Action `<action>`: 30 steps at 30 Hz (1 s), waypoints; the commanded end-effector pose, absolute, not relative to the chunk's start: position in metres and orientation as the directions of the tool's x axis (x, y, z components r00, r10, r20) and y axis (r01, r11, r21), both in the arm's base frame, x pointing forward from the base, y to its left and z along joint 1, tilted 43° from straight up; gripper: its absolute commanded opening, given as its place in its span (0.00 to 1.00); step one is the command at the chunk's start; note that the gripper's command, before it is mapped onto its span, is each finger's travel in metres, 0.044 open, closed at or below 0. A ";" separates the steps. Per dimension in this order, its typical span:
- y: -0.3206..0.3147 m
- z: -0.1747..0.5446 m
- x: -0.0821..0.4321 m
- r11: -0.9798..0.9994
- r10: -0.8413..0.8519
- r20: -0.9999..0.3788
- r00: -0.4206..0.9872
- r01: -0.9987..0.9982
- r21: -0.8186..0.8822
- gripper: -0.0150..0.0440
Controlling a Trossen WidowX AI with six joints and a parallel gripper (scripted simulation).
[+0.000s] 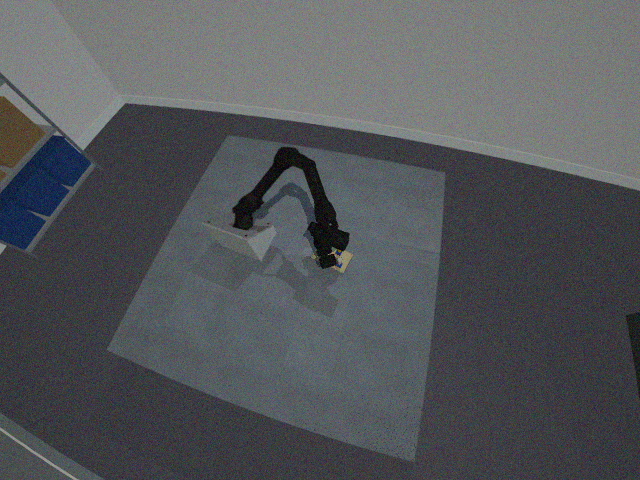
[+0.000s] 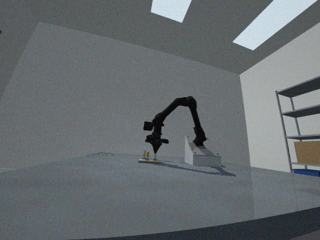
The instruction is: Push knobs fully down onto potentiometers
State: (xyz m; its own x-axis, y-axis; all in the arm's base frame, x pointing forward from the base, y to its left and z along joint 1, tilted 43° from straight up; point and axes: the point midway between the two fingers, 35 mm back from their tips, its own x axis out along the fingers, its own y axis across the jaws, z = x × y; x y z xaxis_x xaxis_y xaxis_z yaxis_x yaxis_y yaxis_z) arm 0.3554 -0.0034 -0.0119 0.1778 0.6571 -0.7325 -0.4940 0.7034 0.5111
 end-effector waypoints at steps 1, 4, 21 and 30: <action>0.005 -0.018 0.357 0.694 0.659 -0.733 0.166 -0.510 0.509 0.25; 0.005 -0.018 0.357 0.694 0.659 -0.733 0.166 -0.510 0.509 0.25; 0.006 -0.019 0.357 0.694 0.659 -0.733 0.166 -0.510 0.509 0.25; 0.002 -0.015 0.357 0.694 0.659 -0.734 0.166 -0.509 0.508 0.25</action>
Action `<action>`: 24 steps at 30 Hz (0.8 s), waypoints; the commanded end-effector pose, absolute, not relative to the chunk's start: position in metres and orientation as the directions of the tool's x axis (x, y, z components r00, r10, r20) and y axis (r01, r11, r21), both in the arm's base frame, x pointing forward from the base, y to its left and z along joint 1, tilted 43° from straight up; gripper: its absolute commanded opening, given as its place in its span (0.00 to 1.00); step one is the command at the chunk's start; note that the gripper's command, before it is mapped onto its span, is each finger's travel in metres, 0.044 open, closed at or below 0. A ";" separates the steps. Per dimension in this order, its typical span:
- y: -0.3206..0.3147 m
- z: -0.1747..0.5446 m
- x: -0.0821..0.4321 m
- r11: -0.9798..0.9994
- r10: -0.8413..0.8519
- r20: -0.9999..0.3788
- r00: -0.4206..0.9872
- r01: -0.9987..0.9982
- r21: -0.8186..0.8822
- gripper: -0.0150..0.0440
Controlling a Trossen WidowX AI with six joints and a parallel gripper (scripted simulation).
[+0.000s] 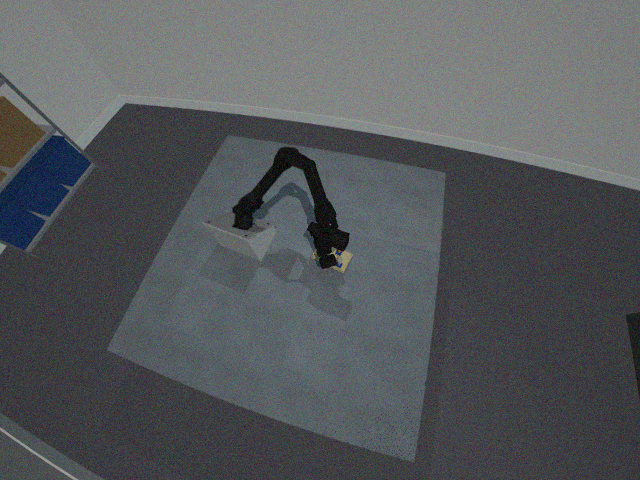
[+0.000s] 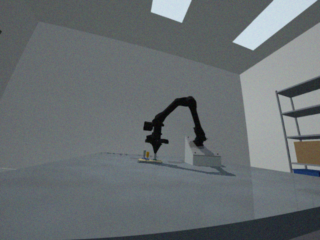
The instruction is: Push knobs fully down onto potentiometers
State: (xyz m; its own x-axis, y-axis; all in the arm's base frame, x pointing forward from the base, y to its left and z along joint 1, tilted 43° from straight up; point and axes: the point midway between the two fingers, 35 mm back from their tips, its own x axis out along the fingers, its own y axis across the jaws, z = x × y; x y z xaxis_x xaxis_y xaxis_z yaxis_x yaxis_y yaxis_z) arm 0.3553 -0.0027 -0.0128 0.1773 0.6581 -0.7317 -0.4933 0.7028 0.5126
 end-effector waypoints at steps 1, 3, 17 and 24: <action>0.001 -0.014 0.357 0.694 0.659 -0.734 0.166 -0.509 0.508 0.25; -0.001 -0.012 0.356 0.694 0.659 -0.734 0.166 -0.509 0.508 0.25; -0.015 0.004 0.352 0.695 0.658 -0.734 0.166 -0.509 0.508 0.25; -0.012 -0.001 0.350 0.693 0.663 -0.731 0.161 -0.502 0.518 0.57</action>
